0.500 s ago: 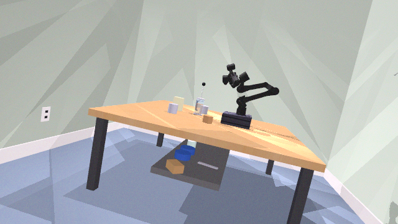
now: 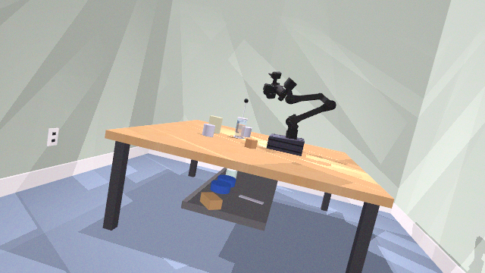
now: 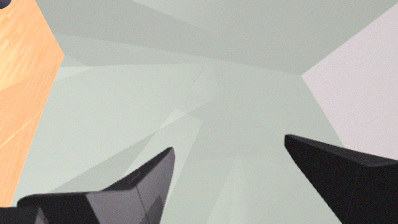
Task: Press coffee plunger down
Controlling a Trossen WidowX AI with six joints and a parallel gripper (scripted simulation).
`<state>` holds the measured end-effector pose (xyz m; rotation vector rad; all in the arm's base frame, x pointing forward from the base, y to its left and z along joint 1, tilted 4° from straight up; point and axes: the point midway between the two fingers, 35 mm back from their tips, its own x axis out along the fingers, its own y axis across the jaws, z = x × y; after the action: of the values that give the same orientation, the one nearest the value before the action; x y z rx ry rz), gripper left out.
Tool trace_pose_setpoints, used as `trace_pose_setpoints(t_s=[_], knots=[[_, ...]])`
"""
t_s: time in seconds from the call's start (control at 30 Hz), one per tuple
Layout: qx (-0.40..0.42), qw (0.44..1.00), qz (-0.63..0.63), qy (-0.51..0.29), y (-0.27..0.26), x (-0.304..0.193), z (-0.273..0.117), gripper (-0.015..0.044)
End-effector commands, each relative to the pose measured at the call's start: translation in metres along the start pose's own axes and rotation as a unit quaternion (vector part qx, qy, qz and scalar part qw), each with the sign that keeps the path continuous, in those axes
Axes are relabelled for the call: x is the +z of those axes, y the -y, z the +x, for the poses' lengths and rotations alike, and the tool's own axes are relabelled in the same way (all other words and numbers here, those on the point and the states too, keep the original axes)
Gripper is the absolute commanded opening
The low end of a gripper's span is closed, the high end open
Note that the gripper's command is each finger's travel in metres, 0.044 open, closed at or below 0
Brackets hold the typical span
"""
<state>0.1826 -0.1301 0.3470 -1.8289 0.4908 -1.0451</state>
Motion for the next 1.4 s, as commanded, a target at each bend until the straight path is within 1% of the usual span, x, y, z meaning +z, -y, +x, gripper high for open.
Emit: trace_pose_setpoints(t_s=[0.0, 0.13, 0.27, 0.43, 0.6, 0.77, 0.83, 0.93, 1.13, 1.37], knots=[[0.118, 0.956, 0.251, 0.094, -0.007, 0.039, 0.028, 0.0440], [0.221, 0.889, 0.388, 0.104, -0.018, 0.056, 0.034, 0.0440], [0.312, 0.830, 0.452, 0.098, -0.029, 0.068, 0.033, 0.0440], [0.405, 0.741, 0.532, 0.056, -0.039, 0.076, 0.027, 0.0440], [0.463, 0.645, 0.608, -0.007, -0.044, 0.079, 0.020, 0.0440], [0.481, 0.553, 0.677, -0.072, -0.046, 0.083, 0.019, 0.0440], [0.481, 0.541, 0.686, -0.080, -0.046, 0.083, 0.019, 0.0440], [0.481, 0.541, 0.686, -0.080, -0.055, 0.086, 0.016, 0.0440], [0.481, 0.541, 0.686, -0.081, -0.097, 0.097, -0.004, 0.0440], [0.480, 0.541, 0.686, -0.082, -0.099, 0.096, -0.003, 0.0440]])
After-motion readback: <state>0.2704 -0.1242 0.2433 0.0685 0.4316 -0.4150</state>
